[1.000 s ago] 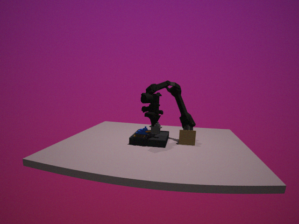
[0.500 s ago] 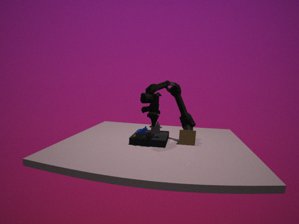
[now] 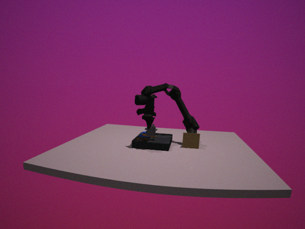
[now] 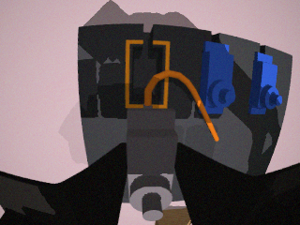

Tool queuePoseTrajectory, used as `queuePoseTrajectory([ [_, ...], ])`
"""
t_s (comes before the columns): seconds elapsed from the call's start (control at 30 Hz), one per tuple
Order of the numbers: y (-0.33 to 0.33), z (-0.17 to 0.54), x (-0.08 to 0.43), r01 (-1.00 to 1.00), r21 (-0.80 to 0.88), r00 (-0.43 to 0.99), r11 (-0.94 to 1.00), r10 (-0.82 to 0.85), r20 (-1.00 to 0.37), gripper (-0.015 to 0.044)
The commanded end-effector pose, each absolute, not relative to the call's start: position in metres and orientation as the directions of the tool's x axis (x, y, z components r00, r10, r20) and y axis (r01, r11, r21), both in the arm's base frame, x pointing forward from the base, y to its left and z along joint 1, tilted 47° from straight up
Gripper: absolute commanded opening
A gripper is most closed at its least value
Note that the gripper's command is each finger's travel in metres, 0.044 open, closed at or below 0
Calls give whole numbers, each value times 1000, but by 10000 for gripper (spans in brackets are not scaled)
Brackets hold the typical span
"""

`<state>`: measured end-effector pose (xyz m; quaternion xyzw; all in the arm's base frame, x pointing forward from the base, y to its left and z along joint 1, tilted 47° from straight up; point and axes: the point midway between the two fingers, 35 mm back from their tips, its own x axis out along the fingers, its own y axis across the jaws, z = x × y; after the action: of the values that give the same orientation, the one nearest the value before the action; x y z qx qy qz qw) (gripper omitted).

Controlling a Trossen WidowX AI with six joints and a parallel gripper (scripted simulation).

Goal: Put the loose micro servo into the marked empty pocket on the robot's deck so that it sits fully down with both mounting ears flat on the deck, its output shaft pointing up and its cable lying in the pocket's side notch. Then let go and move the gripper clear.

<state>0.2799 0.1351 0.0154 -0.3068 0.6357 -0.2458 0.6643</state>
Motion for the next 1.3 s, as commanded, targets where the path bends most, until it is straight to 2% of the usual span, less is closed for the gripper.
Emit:
queuePoseTrajectory([
  [0.0,138,17,298,-64,-720,79,691,-716,-694,0],
  [0.4,141,18,336,-63,-721,81,691,-716,-693,0],
  [1.27,127,5,338,-62,-721,81,690,-717,-693,0],
])
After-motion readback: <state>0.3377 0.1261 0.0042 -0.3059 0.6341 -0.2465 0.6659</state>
